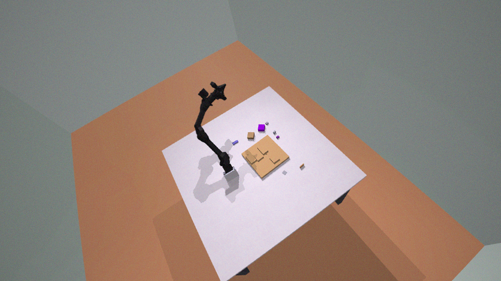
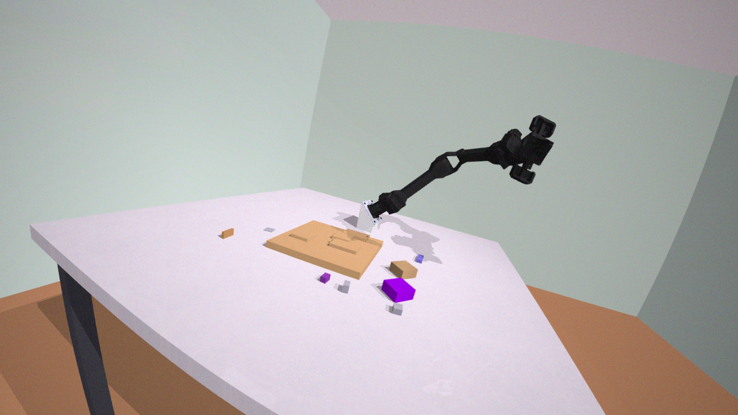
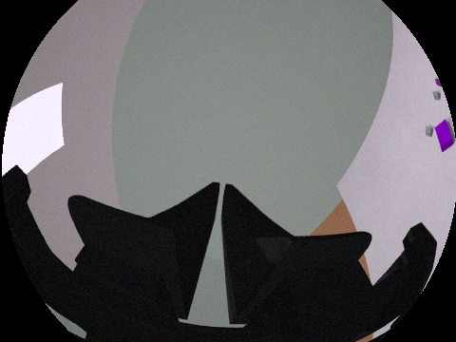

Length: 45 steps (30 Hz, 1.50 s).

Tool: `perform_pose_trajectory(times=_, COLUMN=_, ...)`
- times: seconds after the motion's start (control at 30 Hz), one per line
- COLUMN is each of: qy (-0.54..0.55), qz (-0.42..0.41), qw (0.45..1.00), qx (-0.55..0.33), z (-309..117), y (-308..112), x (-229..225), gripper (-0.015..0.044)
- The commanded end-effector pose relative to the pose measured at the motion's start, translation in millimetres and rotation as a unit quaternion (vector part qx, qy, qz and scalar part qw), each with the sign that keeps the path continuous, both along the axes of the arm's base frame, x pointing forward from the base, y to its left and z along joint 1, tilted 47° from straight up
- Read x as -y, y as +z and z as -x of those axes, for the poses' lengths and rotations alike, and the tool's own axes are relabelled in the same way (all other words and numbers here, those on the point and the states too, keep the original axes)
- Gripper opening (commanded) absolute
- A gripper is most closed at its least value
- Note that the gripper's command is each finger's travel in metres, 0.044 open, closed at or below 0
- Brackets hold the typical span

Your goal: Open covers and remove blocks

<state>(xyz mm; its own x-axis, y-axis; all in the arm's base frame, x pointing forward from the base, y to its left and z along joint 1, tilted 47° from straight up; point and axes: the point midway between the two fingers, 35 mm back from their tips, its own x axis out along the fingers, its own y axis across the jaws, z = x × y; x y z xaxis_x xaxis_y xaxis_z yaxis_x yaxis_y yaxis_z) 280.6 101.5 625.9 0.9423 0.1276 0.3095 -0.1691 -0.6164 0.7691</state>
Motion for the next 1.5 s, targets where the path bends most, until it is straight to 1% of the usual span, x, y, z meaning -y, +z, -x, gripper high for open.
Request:
perform_pose_trajectory(times=0.0, qy=-0.015, qz=0.041, qw=0.999, qx=-0.023, z=-20.0, y=-17.0, x=-2.7, gripper=0.0000)
perform_pose_trajectory(times=0.3, qy=-0.049, qz=0.077, qw=0.994, qx=-0.062, z=-48.8, y=-43.2, x=6.8, gripper=0.0000)
perform_pose_trajectory(times=0.67, qy=-0.065, qz=0.187, qw=0.974, qx=-0.112, z=-87.0, y=-84.2, x=8.8, gripper=0.0000)
perform_pose_trajectory(times=1.03, qy=-0.062, qz=0.306, qw=0.935, qx=-0.167, z=-123.1, y=-133.7, x=13.3, gripper=0.0000)
perform_pose_trajectory(times=1.47, qy=-0.036, qz=0.429, qw=0.874, qx=-0.225, z=-157.8, y=-196.3, x=24.4, gripper=0.0000)
